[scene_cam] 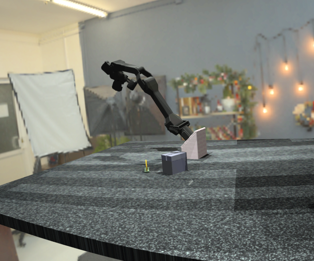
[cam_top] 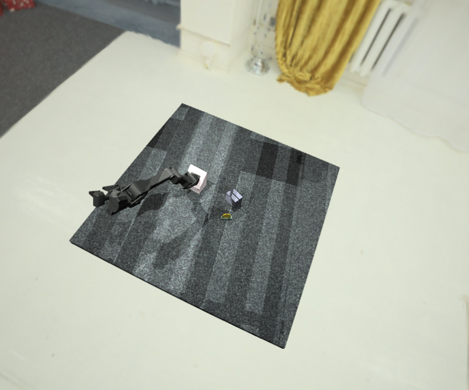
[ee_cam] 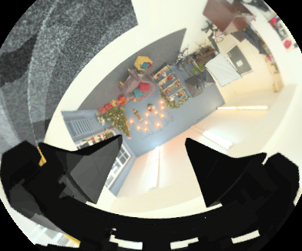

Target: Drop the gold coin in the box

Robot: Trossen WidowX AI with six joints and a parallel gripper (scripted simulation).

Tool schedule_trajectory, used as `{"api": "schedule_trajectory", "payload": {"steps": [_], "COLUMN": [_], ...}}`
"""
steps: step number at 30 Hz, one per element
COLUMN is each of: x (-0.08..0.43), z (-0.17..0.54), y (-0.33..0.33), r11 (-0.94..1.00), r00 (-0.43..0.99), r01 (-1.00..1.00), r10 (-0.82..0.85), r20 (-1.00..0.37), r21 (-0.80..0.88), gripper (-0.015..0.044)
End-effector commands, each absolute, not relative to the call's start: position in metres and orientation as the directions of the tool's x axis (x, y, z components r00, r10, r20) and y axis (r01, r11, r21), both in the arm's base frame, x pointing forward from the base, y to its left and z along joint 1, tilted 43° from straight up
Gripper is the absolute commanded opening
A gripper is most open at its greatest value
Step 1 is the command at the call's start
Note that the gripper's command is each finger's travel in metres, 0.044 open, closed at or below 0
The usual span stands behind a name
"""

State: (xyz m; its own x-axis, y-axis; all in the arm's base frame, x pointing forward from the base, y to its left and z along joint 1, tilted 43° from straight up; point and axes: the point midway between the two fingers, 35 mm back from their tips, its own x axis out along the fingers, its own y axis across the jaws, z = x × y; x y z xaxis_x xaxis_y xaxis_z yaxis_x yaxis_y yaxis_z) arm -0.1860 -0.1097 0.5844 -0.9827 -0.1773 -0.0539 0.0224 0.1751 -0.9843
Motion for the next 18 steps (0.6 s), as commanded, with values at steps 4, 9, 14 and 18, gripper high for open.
{"api": "schedule_trajectory", "payload": {"steps": [4,9,14,18], "x": [-0.183,-0.161,-0.119,-0.074], "z": [0.577,0.546,0.515,0.488], "y": [-0.129,-0.194,-0.253,-0.292], "r11": [0.185,0.23,0.264,0.301], "r00": [-0.97,-0.902,-0.793,-0.683], "r01": [0.032,0.058,0.084,0.104], "r10": [-0.231,-0.405,-0.566,-0.671], "r20": [-0.075,-0.15,-0.225,-0.288], "r21": [-0.982,-0.971,-0.961,-0.948], "gripper": [0.0295,0.0164,0.0161,0.0161]}}
